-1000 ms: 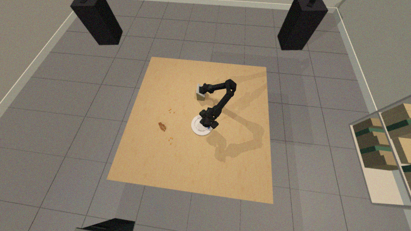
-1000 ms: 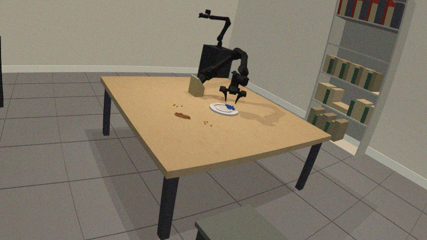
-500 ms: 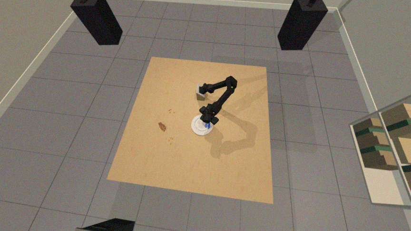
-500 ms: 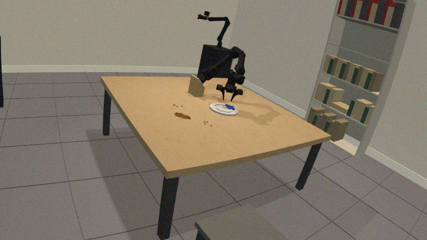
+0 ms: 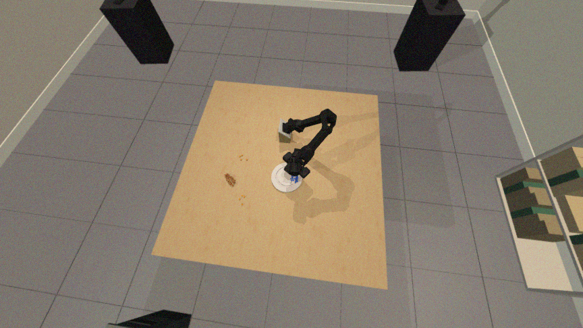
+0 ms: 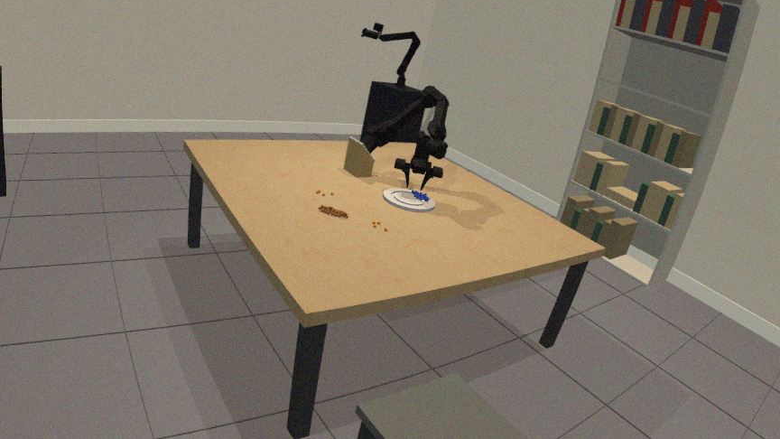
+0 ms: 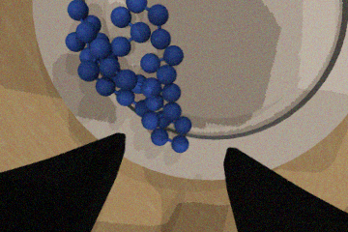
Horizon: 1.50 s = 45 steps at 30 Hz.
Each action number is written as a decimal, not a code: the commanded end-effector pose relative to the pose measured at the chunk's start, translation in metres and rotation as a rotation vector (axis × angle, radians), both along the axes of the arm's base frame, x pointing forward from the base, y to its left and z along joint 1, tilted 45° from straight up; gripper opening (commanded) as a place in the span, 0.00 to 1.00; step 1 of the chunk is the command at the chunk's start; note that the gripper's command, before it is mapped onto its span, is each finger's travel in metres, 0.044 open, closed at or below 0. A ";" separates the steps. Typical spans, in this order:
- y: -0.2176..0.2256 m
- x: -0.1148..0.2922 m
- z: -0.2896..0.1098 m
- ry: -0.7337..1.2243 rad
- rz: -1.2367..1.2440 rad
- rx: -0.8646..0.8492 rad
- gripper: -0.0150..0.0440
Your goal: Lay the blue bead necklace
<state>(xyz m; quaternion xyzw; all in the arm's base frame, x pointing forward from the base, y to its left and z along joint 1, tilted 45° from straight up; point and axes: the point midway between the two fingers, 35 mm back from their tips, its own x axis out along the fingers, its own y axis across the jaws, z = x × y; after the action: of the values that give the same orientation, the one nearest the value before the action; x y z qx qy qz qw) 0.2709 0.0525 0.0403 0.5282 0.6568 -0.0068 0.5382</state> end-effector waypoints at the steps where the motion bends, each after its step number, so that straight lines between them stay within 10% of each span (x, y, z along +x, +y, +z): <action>1: 0.006 -0.002 -0.006 0.008 0.000 0.003 0.68; 10: 0.011 -0.002 -0.011 0.010 0.000 0.005 0.68; 20: 0.009 -0.001 -0.009 0.005 0.002 0.001 0.25; 45: 0.009 -0.001 -0.009 0.005 0.002 0.001 0.25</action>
<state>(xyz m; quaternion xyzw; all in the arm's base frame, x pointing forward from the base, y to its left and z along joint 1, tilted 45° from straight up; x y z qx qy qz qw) 0.2699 0.0619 0.0309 0.5281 0.6587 -0.0078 0.5358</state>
